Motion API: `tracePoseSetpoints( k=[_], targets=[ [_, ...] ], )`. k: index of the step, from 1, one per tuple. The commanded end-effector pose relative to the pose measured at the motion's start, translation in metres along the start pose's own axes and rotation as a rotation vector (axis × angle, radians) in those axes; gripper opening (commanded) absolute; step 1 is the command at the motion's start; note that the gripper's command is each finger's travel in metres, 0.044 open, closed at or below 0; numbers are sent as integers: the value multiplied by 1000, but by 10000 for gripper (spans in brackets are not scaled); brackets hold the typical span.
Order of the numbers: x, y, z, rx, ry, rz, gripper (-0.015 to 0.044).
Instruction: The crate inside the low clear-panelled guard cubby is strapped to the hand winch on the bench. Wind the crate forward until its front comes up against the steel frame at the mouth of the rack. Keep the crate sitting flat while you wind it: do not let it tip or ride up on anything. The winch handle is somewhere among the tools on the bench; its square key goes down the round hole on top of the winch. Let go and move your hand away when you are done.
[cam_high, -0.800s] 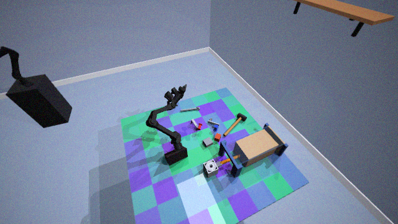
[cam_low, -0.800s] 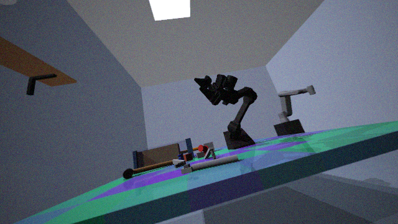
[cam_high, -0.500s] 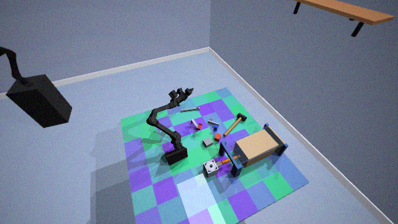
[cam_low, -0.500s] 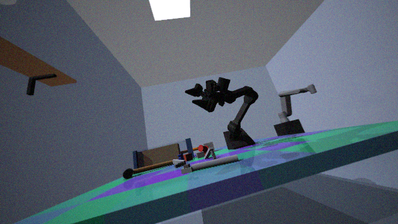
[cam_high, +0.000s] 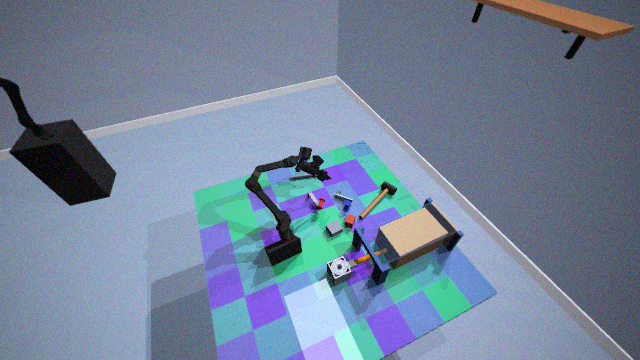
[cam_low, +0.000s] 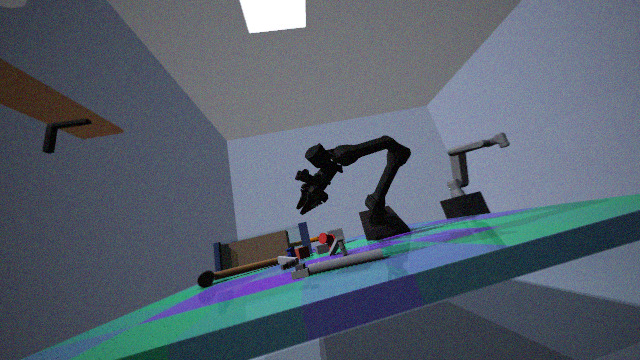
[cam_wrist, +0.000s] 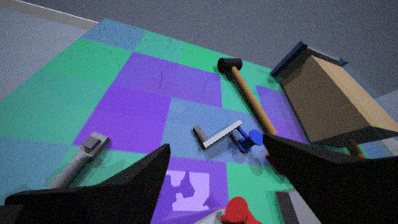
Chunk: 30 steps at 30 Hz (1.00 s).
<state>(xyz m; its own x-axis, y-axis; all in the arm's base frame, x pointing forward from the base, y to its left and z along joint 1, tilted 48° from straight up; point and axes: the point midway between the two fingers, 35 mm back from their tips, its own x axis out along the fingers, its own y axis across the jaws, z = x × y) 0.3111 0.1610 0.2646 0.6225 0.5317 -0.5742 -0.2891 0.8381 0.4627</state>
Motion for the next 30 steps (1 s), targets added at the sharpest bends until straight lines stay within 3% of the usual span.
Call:
tracePoseSetpoints(
  k=[1,6,30],
  targets=[
    [-10,-33,-67,793,540,-124,440],
    [-40,-30,-85,1452,865,-281,440],
    [-27,-25,-83,1482,884,-293,440]
  ],
)
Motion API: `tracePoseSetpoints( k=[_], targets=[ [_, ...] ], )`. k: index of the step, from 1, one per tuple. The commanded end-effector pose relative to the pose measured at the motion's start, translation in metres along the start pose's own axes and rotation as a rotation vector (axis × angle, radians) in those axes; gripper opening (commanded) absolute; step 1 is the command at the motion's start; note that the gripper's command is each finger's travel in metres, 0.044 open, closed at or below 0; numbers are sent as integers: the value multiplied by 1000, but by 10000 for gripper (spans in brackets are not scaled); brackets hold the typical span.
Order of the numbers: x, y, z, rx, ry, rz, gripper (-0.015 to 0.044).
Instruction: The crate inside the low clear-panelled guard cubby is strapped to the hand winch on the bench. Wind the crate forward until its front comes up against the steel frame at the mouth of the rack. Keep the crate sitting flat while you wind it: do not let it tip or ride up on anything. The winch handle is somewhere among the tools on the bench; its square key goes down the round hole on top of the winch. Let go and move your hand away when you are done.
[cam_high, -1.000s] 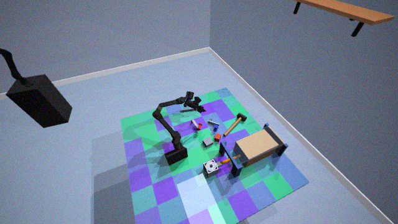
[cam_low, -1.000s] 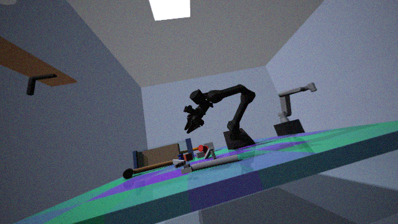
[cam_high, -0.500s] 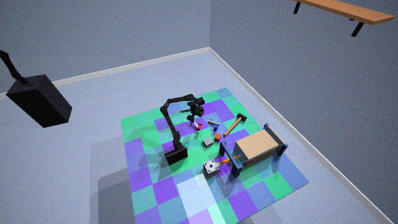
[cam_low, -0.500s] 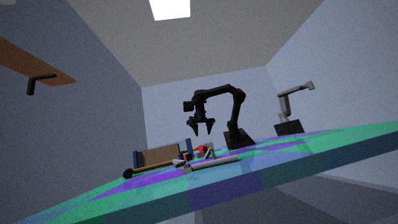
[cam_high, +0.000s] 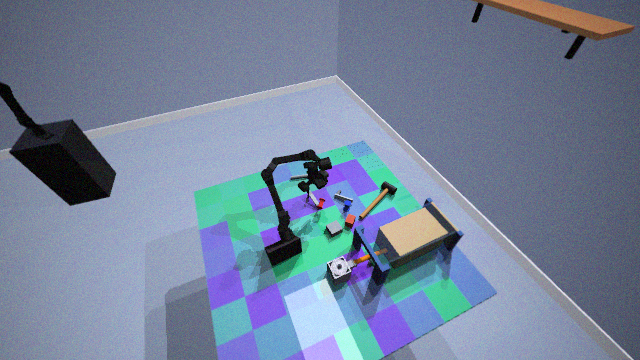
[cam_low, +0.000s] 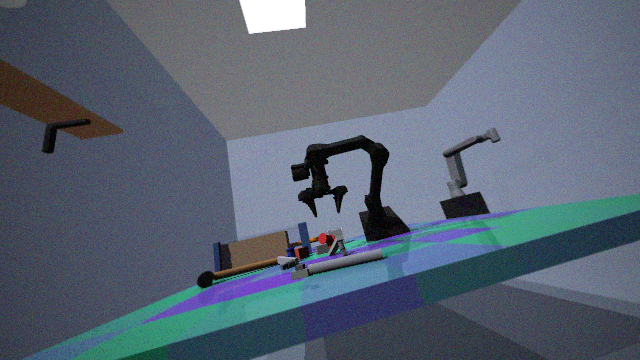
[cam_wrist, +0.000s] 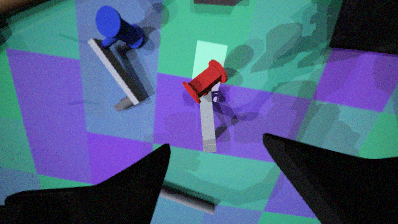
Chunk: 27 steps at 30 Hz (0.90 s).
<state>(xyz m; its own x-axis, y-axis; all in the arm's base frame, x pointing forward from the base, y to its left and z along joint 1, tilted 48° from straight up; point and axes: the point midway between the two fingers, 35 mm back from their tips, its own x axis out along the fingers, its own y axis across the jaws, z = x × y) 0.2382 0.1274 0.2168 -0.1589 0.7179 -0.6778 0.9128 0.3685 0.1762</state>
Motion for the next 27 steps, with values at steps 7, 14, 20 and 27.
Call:
tracePoseSetpoints(
  k=[7,14,20,27],
  targets=[
    [58,3,-3,24,17,-20,440],
    [93,3,-3,23,19,-19,440],
    [99,3,-3,22,19,-19,440],
    [114,3,-3,23,20,-18,440]
  ],
)
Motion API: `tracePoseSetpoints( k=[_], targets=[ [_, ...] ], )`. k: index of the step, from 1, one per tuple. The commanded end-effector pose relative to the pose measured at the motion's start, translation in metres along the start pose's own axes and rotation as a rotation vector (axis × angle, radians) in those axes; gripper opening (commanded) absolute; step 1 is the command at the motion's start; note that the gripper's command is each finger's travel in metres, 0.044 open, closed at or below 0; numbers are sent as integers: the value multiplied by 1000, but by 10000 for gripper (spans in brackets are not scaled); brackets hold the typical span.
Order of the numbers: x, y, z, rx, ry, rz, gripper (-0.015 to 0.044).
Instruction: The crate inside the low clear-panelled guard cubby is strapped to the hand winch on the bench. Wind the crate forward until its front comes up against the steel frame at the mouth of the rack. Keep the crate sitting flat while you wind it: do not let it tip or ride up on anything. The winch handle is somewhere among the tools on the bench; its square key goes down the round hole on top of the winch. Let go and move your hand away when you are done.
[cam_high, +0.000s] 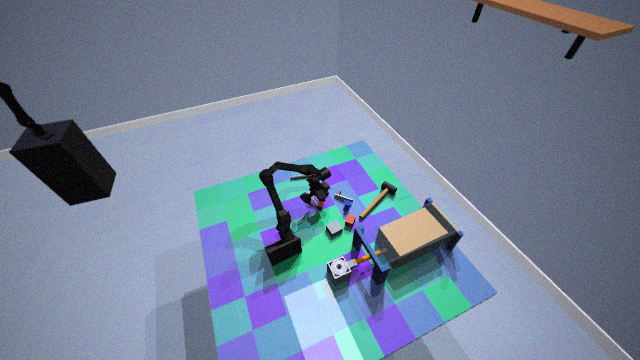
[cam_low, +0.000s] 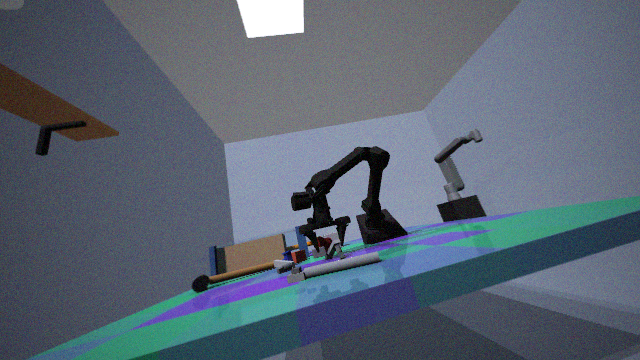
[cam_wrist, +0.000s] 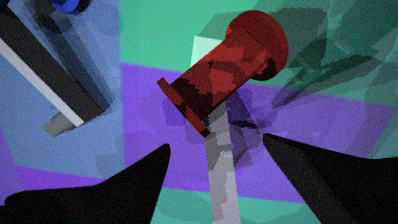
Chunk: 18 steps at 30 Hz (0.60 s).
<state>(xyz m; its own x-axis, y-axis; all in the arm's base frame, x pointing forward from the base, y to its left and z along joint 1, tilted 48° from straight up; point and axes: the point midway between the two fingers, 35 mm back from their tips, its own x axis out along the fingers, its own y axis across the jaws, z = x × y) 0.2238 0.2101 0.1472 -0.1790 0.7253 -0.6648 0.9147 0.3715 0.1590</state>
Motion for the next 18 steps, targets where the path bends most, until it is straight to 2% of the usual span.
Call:
tracePoseSetpoints(
  k=[1,13,18],
  targets=[
    [6,-2,2,12,-1,-5,440],
    [20,-2,2,12,0,-4,440],
    [15,1,-1,0,4,3,309]
  ],
)
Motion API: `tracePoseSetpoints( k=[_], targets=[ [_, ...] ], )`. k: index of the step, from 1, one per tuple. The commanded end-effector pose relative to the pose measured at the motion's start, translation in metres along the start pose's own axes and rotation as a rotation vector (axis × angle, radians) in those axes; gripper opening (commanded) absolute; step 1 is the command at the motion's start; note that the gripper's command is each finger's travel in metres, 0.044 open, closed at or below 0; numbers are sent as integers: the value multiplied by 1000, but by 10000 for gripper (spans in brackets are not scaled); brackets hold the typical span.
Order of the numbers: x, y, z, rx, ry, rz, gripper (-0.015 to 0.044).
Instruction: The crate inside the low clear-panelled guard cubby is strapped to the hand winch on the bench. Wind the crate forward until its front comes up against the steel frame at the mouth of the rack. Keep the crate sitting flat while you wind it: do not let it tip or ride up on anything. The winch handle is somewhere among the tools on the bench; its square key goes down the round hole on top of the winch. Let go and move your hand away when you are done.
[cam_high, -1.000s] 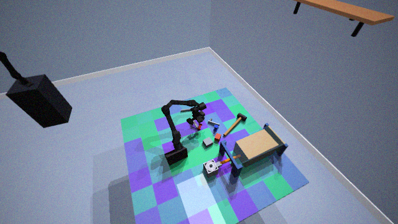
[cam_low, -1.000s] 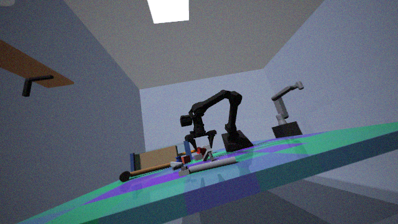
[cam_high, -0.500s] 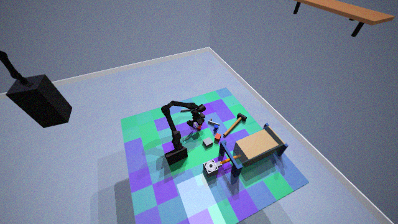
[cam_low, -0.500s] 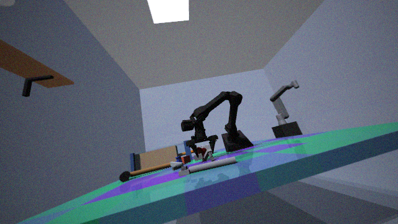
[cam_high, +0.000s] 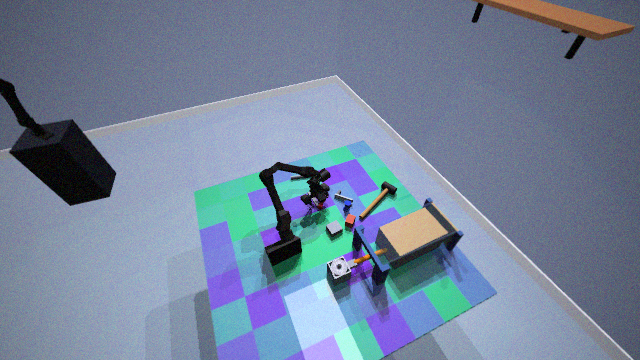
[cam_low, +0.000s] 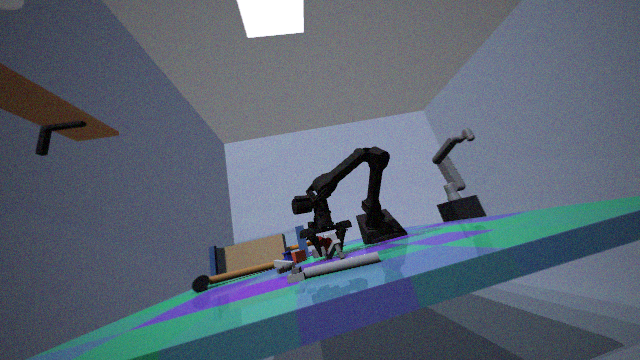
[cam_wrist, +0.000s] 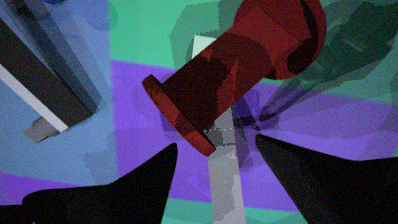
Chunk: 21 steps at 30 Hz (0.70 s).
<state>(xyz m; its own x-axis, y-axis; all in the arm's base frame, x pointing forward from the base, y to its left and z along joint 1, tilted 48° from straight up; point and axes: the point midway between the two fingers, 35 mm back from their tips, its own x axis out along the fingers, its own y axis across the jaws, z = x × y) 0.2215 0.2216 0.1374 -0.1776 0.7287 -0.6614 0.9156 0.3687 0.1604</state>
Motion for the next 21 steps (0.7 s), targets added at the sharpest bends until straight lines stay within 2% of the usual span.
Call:
tracePoseSetpoints(
  k=[1,7,18,20,21],
  targets=[
    [0,0,0,-1,0,0,282],
    [0,0,0,-1,0,0,125],
    [0,0,0,-1,0,0,52],
    [0,0,0,-1,0,0,0],
    [0,0,0,-1,0,0,0]
  ],
)
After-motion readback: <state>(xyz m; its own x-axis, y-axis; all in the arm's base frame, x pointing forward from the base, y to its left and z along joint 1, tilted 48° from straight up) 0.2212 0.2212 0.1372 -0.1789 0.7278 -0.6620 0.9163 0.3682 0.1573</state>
